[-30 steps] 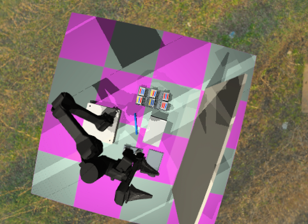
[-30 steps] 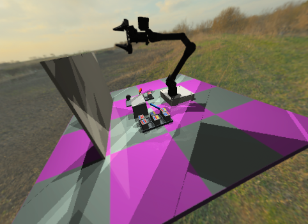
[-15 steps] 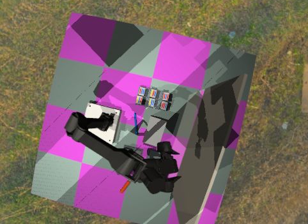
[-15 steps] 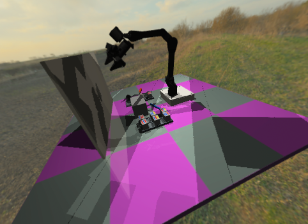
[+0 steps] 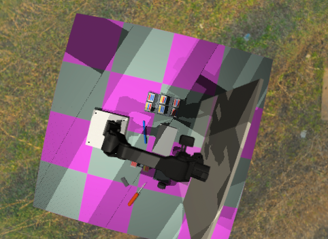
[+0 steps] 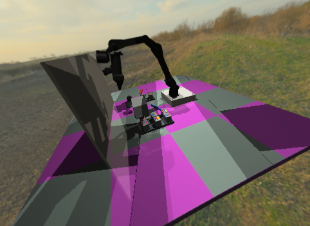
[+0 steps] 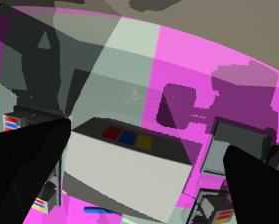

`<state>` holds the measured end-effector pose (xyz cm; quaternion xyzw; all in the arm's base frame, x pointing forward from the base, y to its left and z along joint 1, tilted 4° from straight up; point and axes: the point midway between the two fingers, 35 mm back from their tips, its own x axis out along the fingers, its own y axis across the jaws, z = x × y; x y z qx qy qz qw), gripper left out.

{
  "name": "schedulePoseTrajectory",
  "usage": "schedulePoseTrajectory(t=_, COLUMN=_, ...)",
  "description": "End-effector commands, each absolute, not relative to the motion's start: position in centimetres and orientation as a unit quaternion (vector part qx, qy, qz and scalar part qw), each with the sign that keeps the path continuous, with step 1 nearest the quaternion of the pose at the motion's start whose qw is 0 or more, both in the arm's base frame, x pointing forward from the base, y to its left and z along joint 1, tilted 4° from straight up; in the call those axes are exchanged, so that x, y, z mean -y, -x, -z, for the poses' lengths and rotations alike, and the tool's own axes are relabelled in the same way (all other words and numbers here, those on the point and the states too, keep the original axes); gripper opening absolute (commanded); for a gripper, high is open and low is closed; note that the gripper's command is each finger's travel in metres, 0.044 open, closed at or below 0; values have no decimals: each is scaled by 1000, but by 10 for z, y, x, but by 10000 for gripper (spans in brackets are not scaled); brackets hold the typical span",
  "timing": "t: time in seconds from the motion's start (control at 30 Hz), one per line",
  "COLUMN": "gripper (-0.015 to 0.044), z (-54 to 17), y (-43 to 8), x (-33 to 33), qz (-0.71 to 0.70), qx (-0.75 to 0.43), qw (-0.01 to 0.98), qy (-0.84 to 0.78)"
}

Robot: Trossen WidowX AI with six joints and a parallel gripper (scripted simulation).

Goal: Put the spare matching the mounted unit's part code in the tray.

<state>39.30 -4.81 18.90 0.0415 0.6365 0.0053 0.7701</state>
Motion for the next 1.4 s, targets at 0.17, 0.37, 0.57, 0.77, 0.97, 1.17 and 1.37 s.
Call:
schedulePoseTrajectory(t=0.17, gripper=440, z=-170, y=-383, x=33, qz=40, qx=-711, qw=699, qy=-64)
schedulePoseTrajectory(t=0.37, gripper=440, z=-170, y=-383, x=33, qz=40, qx=-711, qw=699, qy=-64)
schedulePoseTrajectory(t=0.57, gripper=440, z=-170, y=-383, x=33, qz=40, qx=-711, qw=699, qy=-64)
schedulePoseTrajectory(t=0.77, gripper=440, z=-170, y=-380, x=22, qz=21, qx=-712, qw=701, qy=-45)
schedulePoseTrajectory(t=0.97, gripper=440, z=-166, y=-333, x=-60, qz=-152, qx=-696, qw=691, qy=122)
schedulePoseTrajectory(t=1.17, gripper=440, z=-151, y=-264, x=-120, qz=-323, qx=-637, qw=639, qy=286)
schedulePoseTrajectory(t=1.37, gripper=440, z=-126, y=-187, x=-149, qz=-474, qx=-539, qw=546, qy=432)
